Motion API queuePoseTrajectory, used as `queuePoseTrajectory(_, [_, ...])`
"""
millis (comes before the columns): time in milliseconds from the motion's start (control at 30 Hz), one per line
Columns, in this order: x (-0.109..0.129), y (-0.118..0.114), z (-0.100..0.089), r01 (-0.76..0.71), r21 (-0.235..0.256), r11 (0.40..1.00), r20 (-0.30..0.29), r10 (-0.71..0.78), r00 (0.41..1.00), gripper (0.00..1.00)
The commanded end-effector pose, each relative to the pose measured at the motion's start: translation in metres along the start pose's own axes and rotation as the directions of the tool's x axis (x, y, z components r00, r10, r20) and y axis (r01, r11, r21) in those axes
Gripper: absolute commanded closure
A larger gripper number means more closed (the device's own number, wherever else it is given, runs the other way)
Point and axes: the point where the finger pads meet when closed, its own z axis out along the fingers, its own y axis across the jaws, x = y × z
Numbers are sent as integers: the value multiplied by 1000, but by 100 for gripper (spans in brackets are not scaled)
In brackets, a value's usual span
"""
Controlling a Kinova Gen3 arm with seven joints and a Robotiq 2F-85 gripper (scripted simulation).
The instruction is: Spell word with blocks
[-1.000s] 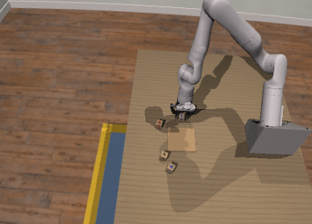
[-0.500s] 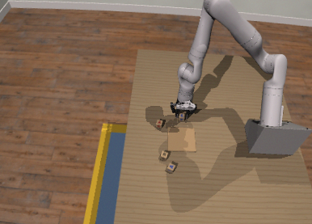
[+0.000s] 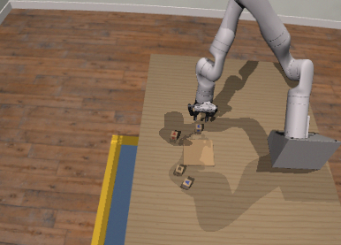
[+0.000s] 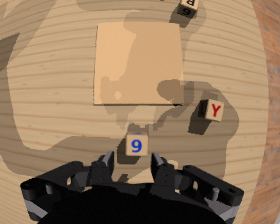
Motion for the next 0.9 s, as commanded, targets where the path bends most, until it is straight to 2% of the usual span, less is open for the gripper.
queuePoseTrajectory(0, [3,6,-22,2,-18,1000,-12,-2,1000,54])
queuePoseTrajectory(100, [6,9,-28,2,-27,1000,-21,-2,1000,54])
queuePoseTrajectory(300, [6,6,-27,6,-21,1000,-17,-6,1000,54])
queuePoseTrajectory(333, [6,6,-27,6,-21,1000,-17,-6,1000,0])
queuePoseTrajectory(867, [6,6,-27,6,-21,1000,-17,-6,1000,0])
